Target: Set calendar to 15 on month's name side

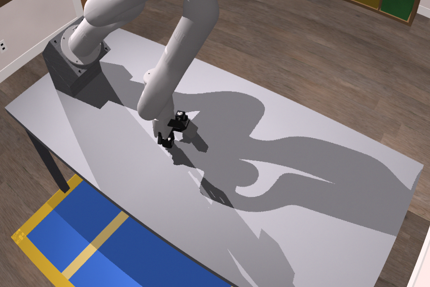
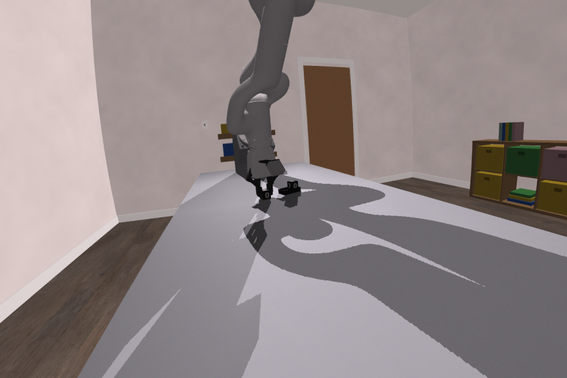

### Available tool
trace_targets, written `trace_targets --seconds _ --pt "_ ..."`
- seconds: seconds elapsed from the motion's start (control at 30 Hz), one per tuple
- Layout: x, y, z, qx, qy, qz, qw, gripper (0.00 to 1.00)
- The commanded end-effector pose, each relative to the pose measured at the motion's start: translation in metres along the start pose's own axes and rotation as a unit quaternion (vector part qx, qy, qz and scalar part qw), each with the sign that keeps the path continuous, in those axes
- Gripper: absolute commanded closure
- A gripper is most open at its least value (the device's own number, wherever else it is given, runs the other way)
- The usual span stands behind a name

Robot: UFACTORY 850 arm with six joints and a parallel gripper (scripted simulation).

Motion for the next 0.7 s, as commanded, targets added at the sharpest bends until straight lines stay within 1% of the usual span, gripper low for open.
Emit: trace_targets --seconds 0.0,0.03,0.1,0.13,0.53,0.67 --pt "0.0001 0.0002 -0.0003 0.000 0.000 0.000 1.000 0.59" --pt "0.0001 0.0002 -0.0003 0.000 0.000 0.000 1.000 0.55" --pt "0.0001 0.0002 -0.0003 0.000 0.000 0.000 1.000 0.55" --pt "0.0001 0.0002 -0.0003 0.000 0.000 0.000 1.000 0.51" --pt "0.0001 0.0005 -0.0003 0.000 0.000 0.000 1.000 0.51" --pt "0.0001 0.0074 -0.0003 0.000 0.000 0.000 1.000 0.51"
Point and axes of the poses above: the point where the finger pads meet when closed, its own y axis back along the fingers, its own x axis across the jaws, z = x × y, the point moved 6 cm from there along y, back along the fingers, and after that the axes turned 9 degrees about -y, right-handed, at the moved point
